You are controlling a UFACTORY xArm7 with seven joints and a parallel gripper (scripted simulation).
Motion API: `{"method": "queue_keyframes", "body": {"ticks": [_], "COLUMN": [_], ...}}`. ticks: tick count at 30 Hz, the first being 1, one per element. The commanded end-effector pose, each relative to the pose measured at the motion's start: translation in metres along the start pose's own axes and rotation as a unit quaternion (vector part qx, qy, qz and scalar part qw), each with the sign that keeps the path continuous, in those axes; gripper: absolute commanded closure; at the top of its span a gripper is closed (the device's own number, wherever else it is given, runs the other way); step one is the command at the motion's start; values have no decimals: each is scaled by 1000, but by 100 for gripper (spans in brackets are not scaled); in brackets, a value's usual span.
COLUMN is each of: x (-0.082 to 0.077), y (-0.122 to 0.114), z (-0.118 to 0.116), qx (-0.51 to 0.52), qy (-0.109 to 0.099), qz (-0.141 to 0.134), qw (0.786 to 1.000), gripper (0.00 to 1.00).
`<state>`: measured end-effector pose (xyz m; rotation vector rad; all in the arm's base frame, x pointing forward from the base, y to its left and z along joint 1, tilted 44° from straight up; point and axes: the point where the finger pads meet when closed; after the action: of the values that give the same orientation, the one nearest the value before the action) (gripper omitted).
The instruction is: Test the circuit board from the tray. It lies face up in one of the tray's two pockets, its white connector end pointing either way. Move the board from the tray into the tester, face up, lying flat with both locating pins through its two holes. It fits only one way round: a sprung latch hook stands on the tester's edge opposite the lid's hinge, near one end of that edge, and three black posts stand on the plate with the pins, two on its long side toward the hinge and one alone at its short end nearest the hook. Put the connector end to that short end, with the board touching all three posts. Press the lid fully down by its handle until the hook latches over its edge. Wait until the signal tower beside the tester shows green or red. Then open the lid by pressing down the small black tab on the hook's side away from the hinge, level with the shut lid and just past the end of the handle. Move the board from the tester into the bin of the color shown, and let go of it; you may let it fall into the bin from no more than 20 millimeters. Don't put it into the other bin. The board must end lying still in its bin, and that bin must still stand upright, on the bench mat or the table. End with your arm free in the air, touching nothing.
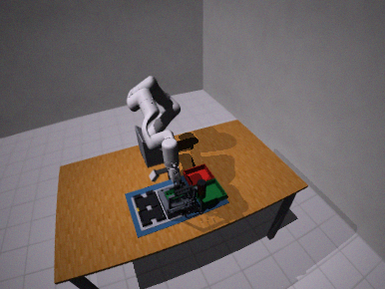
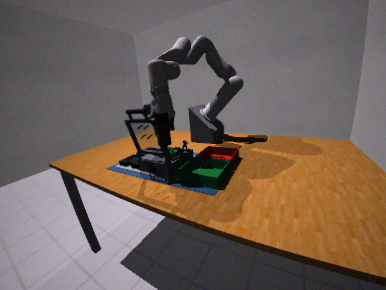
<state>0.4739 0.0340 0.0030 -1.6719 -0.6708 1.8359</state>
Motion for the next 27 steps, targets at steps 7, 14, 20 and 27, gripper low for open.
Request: {"method": "queue_keyframes", "body": {"ticks": [7, 14, 20, 27], "x": [-89, -127, -161, -171], "y": [0, 0, 0, 0], "z": [-1, 0, 0, 0], "qx": [0, 0, 0, 0], "qy": [2, 2, 2, 2], "qz": [0, 0, 0, 0], "qw": [1000, 1000, 1000, 1000], "gripper": [0, 0, 0, 0]}}
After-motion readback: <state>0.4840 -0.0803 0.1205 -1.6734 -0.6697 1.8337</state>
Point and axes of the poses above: the point where the finger pads meet when closed, its own x axis out along the fingers, its own z axis across the jaws, y = z × x, and after that the axes turned 7 degrees about x, right-handed
